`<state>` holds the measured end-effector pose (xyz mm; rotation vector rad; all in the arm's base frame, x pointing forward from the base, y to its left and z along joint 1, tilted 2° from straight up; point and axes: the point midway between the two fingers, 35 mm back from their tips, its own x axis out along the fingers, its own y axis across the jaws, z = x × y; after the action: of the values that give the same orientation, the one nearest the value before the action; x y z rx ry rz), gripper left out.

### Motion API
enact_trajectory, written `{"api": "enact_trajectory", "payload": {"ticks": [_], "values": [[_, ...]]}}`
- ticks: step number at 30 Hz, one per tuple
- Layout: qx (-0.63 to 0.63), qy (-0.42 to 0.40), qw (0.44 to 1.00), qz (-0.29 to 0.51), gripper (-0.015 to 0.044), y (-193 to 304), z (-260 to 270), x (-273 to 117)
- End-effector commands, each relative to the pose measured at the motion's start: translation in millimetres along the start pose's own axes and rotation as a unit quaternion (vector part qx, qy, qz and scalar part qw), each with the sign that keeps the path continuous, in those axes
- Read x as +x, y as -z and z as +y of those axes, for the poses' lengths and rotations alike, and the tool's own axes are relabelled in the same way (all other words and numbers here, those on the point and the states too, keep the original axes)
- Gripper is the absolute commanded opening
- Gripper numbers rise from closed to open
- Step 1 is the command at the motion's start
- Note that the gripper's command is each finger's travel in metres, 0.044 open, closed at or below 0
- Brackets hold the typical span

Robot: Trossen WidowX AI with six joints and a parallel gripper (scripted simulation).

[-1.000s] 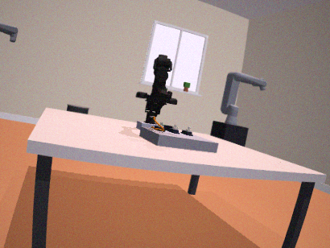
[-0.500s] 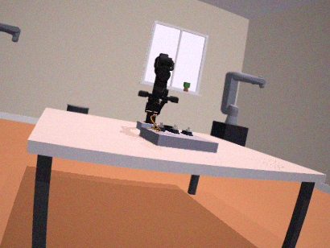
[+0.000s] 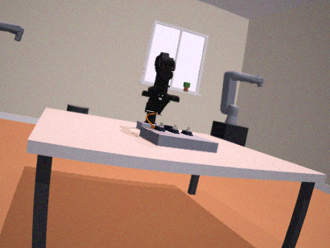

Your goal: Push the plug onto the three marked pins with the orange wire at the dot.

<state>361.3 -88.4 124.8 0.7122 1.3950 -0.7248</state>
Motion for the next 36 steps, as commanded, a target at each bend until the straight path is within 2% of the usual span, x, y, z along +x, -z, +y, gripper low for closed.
{"api": "enact_trajectory", "payload": {"ticks": [1,18,36], "values": [[0.078,0.002,0.997,0.0,0.0,9.2,-3.9,0.1],[0.351,0.003,0.936,0.0,0.0,40.5,-17.7,-0.9],[0.61,0.004,0.792,0.0,0.0,73.5,-35.1,2.2]]}}
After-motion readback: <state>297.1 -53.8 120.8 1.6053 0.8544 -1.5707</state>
